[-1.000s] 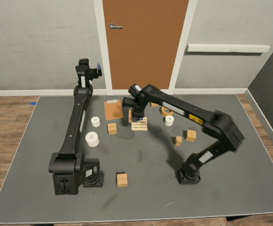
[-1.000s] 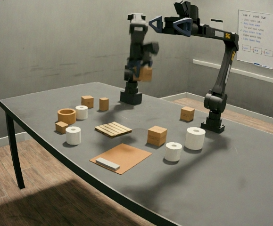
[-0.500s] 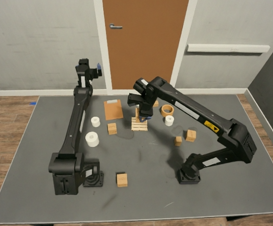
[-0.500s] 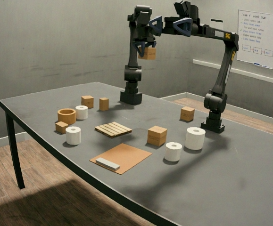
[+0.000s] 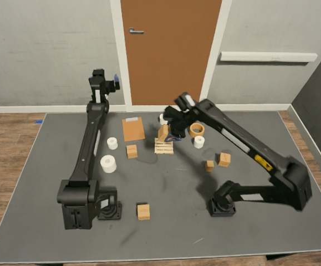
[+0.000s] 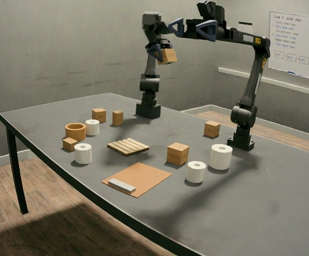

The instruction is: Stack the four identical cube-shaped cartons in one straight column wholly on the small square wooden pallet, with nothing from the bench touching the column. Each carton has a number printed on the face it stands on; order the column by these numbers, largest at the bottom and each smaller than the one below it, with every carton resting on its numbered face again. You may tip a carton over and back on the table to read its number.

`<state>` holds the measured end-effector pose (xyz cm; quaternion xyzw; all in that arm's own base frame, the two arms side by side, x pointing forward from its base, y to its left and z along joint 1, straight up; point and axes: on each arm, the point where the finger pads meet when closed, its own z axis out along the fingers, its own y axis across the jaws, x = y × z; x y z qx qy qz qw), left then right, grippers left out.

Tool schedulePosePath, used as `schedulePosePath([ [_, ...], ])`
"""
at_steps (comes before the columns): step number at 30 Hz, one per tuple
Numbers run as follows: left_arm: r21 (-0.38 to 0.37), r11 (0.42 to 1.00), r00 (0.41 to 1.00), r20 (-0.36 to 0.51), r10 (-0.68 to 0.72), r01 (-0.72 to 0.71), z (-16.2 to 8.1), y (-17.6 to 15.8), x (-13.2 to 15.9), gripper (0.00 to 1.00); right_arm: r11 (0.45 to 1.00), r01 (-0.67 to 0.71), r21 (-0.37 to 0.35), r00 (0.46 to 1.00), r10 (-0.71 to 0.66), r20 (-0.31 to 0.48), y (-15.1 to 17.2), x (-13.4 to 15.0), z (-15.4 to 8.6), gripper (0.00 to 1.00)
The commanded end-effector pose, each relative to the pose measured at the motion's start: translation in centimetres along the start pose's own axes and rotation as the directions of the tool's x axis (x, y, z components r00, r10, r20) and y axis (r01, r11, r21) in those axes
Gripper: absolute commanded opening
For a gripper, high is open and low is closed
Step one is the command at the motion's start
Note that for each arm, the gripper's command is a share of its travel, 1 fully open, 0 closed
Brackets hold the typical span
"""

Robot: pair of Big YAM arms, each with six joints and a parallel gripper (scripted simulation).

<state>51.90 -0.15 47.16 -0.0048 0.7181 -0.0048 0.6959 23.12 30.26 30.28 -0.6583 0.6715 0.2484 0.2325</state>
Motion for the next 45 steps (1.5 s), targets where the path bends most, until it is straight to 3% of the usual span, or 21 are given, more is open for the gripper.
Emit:
schedulePosePath([
  [1,0.0,1.0,0.999,0.042,0.014,-0.014,-0.2,0.1,-2.7,1.0,0.998,-0.018,0.054,0.983,0.007,0.185,-1.2,0.1,-0.2,0.55],
  [3,0.0,1.0,0.999,0.042,0.014,-0.014,-0.2,0.1,-2.7,1.0,0.998,-0.018,0.054,0.983,0.007,0.185,-1.2,0.1,-0.2,0.55],
  [8,0.0,1.0,0.999,0.042,0.014,-0.014,-0.2,0.1,-2.7,1.0,0.999,-0.047,0.013,0.89,0.036,0.455,-1.0,-0.1,-0.3,0.55],
  [15,0.0,1.0,0.999,0.042,0.014,-0.014,-0.2,0.1,-2.7,1.0,0.999,-0.016,-0.032,0.783,0.032,0.621,-0.3,-0.1,0.1,0.55],
  [17,0.0,1.0,0.999,0.042,0.014,-0.014,-0.2,0.1,-2.7,1.0,0.998,-0.031,-0.046,0.765,0.053,0.642,-1.1,0.6,1.0,0.55],
  [28,0.0,1.0,0.999,0.042,0.014,-0.014,-0.2,0.1,-2.7,1.0,0.999,0.032,-0.011,0.714,-0.015,0.7,-0.5,0.5,0.7,0.55],
  [38,0.0,1.0,0.999,0.042,0.014,-0.014,-0.2,0.1,-2.7,1.0,0.997,0.069,0.03,0.694,-0.069,0.716,-1.0,-2.0,-1.9,0.55],
  [43,0.045,0.988,0.989,0.006,-0.151,0.15,-1.8,-1.4,-2.1,1.0,0.997,0.068,0.027,0.696,-0.066,0.715,-1.0,-2.0,-1.7,0.55],
  [45,0.071,0.965,0.967,-0.062,-0.248,0.252,-3.1,-2.4,0.7,1.0,0.997,0.068,0.027,0.696,-0.066,0.715,-1.0,-2.0,-1.7,0.55],
])
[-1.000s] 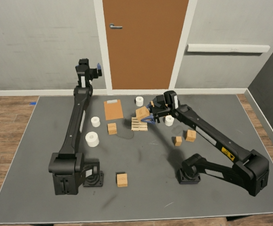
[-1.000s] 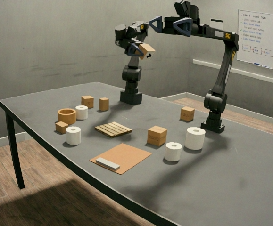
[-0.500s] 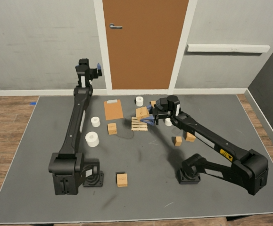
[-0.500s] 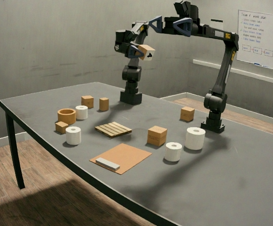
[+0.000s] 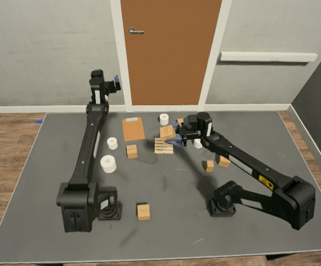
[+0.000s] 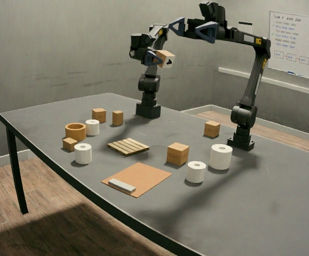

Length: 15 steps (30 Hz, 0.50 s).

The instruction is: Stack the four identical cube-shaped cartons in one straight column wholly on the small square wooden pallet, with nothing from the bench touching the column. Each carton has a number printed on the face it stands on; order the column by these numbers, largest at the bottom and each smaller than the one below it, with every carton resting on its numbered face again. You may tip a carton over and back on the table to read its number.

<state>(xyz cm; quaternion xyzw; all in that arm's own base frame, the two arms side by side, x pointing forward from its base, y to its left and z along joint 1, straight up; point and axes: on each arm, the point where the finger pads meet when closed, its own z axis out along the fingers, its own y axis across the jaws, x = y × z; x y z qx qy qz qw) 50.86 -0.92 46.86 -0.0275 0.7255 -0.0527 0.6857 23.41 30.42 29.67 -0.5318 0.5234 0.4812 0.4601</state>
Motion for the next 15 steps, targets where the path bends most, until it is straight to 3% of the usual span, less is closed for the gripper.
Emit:
schedulePosePath([
  [1,0.062,0.978,0.979,-0.053,-0.197,0.2,-2.7,-2.3,1.2,1.0,1.0,0.022,0.004,1.0,-0.022,0.02,-0.4,-1.6,0.0,0.55],
  [7,0.145,0.883,0.89,-0.177,-0.421,0.446,-6.4,-5.4,4.2,1.0,1.0,0.022,0.004,1.0,-0.022,0.02,-0.4,-1.6,0.0,0.55],
  [9,0.145,0.883,0.89,-0.177,-0.421,0.446,-6.4,-5.4,4.2,1.0,1.0,0.022,0.004,1.0,-0.022,0.02,-0.4,-1.6,0.0,0.55],
  [10,0.176,0.859,0.875,-0.159,-0.457,0.481,-7.0,-6.1,2.3,1.0,1.0,0.022,0.004,1.0,-0.022,0.02,-0.4,-1.6,0.0,0.55],
  [12,0.181,0.804,0.819,-0.235,-0.524,0.567,-8.2,-7.0,5.3,1.0,1.0,0.022,0.004,1.0,-0.022,0.02,-0.4,-1.6,0.0,0.55],
  [15,0.217,0.71,0.737,-0.304,-0.603,0.67,-10.3,-8.8,6.6,1.0,1.0,0.022,0.004,1.0,-0.022,0.02,-0.4,-1.6,0.0,0.55],
])
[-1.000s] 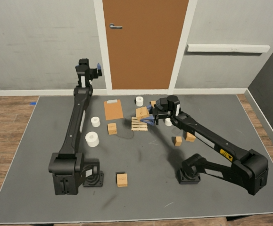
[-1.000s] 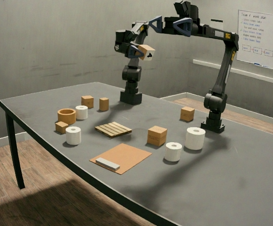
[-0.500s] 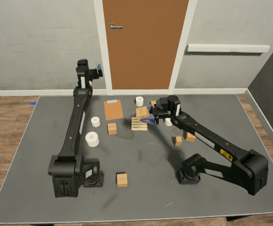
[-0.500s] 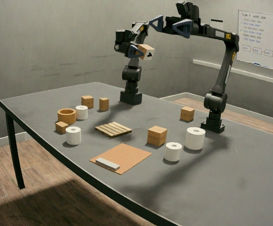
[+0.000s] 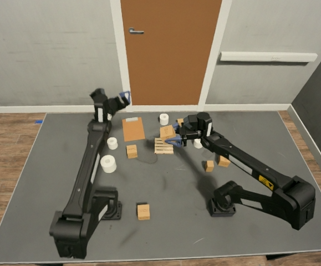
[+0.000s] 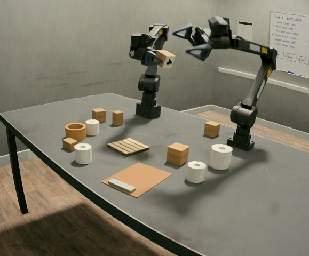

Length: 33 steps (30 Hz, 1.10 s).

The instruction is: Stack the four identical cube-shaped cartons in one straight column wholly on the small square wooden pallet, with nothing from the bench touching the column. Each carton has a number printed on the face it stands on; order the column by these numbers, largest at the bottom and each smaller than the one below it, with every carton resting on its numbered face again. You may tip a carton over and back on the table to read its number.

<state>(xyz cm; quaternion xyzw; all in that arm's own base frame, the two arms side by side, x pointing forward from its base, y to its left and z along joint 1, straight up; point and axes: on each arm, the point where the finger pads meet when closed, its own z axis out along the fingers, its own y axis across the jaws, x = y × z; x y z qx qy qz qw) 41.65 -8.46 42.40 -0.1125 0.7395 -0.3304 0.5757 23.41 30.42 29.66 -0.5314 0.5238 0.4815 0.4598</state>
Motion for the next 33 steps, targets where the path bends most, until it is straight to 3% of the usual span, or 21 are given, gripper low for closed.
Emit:
schedulePosePath([
  [1,0.071,0.972,0.974,-0.04,-0.223,0.225,-1.3,-1.5,2.6,1.0,1.0,0.024,0.004,1.0,-0.024,0.02,-0.4,-1.6,0.0,0.55],
  [9,0.177,0.83,0.845,-0.209,-0.493,0.528,-4.1,-3.9,8.8,1.0,1.0,0.024,0.004,1.0,-0.024,0.02,-0.4,-1.6,0.0,0.55],
  [11,0.177,0.83,0.845,-0.209,-0.493,0.528,-4.1,-3.9,8.8,1.0,1.0,0.024,0.004,1.0,-0.024,0.02,-0.4,-1.6,0.0,0.55],
  [20,0.225,0.561,0.599,-0.424,-0.68,0.796,-7.4,-6.7,15.9,1.0,1.0,0.024,0.004,1.0,-0.024,0.02,-0.4,-1.6,0.0,0.55],
  [25,0.192,0.413,0.449,-0.522,-0.725,0.89,-8.5,-7.7,20.1,1.0,1.0,0.024,0.004,1.0,-0.024,0.02,-0.4,-1.6,0.0,0.55],
  [29,0.22,0.364,0.424,-0.55,-0.72,0.905,-9.0,-9.2,19.8,1.0,1.0,0.024,0.004,1.0,-0.024,0.02,-0.4,-1.6,0.0,0.55],
  [30,0.193,0.359,0.403,-0.554,-0.728,0.913,-9.2,-8.2,21.6,1.0,1.0,0.024,0.004,1.0,-0.024,0.02,-0.4,-1.6,0.0,0.55],
  [33,0.194,0.316,0.369,-0.577,-0.729,0.929,-9.8,-8.5,22.8,1.0,1.0,0.024,0.004,1.0,-0.024,0.02,-0.4,-1.6,0.0,0.55],
])
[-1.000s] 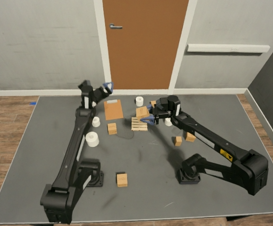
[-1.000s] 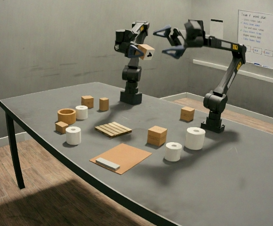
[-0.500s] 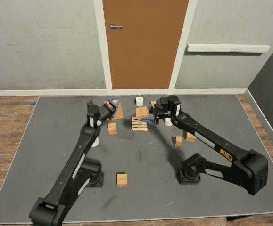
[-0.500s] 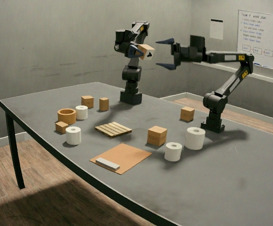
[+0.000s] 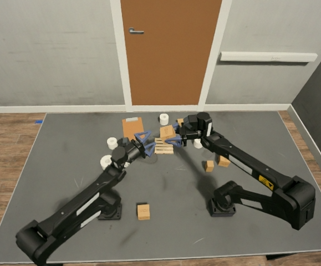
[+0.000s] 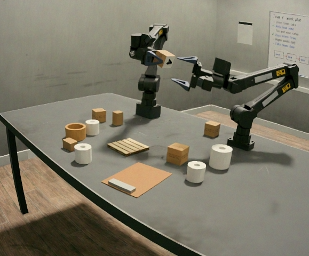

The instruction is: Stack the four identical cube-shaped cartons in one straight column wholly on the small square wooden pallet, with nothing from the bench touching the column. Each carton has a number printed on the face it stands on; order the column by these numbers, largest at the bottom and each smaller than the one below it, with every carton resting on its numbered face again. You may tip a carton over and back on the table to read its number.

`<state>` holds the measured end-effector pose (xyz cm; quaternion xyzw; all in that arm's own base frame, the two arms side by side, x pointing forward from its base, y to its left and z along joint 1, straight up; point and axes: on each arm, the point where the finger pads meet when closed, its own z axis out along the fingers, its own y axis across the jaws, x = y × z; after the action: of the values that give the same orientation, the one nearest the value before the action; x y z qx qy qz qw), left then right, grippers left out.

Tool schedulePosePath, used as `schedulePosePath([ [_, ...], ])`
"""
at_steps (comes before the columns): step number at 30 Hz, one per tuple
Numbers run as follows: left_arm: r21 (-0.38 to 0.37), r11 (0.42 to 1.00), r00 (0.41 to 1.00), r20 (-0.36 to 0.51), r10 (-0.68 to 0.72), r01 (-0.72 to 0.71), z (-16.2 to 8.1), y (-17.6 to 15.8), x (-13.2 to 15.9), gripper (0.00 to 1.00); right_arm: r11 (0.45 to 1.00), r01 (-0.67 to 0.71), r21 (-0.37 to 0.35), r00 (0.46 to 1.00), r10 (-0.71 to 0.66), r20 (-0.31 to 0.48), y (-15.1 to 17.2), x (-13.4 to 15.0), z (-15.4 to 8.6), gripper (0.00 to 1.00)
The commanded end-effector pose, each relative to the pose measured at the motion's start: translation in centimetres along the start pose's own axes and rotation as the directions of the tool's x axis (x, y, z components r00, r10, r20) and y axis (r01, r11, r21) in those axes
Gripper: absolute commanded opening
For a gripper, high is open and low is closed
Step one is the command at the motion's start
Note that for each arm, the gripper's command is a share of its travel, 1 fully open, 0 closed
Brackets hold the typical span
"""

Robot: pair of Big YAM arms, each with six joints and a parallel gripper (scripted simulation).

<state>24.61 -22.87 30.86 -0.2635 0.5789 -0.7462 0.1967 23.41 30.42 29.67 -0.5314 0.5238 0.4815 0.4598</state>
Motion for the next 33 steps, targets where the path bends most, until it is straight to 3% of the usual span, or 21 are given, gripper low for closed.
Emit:
schedulePosePath([
  [1,0.056,0.995,0.996,-0.044,-0.083,0.085,0.2,0.2,1.6,1.0,1.0,0.024,0.004,1.0,-0.024,0.02,-0.4,-1.6,0.0,0.55],
  [2,0.087,0.993,0.995,-0.055,-0.079,0.084,0.8,-1.3,2.0,1.0,1.0,0.024,0.004,1.0,-0.024,0.02,-0.4,-1.6,0.0,0.55],
  [33,0.094,0.993,0.997,-0.042,-0.061,0.065,0.6,-1.2,1.9,1.0,1.0,0.024,0.004,1.0,-0.024,0.02,-0.4,-1.6,0.0,0.55],
])
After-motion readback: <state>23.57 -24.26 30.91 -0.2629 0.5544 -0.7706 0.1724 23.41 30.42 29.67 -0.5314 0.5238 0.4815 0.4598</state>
